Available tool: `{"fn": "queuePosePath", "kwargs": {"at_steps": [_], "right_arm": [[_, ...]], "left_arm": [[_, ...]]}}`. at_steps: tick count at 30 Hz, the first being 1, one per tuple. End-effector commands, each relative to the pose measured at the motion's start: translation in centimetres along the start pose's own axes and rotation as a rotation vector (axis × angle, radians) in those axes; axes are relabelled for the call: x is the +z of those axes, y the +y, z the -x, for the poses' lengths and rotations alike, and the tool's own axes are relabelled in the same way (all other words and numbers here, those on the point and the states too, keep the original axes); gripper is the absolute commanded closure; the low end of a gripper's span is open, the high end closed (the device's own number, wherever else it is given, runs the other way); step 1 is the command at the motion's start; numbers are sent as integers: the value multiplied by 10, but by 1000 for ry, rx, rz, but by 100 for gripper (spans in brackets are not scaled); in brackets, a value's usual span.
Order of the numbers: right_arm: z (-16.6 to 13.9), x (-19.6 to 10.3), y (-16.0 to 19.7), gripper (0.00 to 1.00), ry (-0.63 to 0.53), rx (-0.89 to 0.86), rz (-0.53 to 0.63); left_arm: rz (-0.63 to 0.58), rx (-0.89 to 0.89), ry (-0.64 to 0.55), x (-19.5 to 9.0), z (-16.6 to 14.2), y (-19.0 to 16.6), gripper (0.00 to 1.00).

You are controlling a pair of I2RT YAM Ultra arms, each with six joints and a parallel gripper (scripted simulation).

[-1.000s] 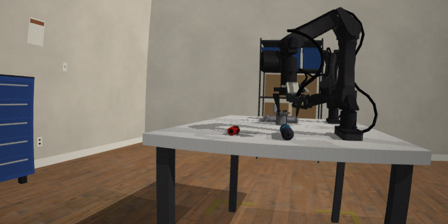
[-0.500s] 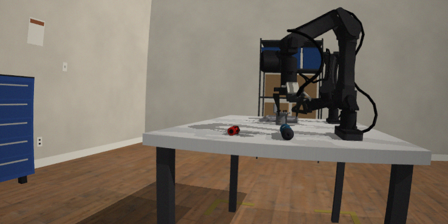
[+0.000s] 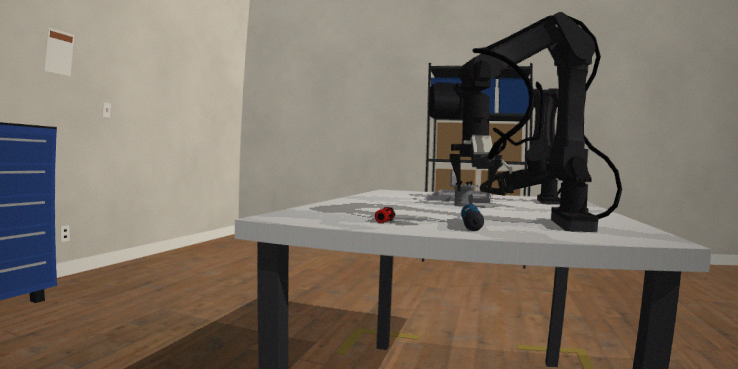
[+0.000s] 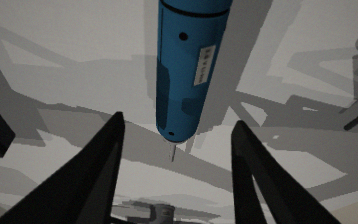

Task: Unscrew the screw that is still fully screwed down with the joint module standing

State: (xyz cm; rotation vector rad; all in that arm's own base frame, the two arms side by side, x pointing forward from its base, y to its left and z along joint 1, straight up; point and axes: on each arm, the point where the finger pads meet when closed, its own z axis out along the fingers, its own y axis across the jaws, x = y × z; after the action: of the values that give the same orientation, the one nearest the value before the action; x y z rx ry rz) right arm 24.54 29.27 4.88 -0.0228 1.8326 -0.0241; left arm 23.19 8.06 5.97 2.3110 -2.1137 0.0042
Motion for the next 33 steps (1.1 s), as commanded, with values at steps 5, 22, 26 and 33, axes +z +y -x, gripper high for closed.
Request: {"fn": "queuePosePath", "kwargs": {"at_steps": [5,22,26,33], "right_arm": [[-3,0,1,14,-29,43,3],[-10,2,0,14,-31,49,5],[-11,8,-1,14,-30,48,-8],[-17,17,-2,14,-16,33,-3]], "left_arm": [[-12,2,-26,-8,2,-6,35],[-12,2,-26,-8,2,-6,35],[-12,2,-26,-8,2,-6,35],[-12,2,-26,-8,2,-6,35]]}}
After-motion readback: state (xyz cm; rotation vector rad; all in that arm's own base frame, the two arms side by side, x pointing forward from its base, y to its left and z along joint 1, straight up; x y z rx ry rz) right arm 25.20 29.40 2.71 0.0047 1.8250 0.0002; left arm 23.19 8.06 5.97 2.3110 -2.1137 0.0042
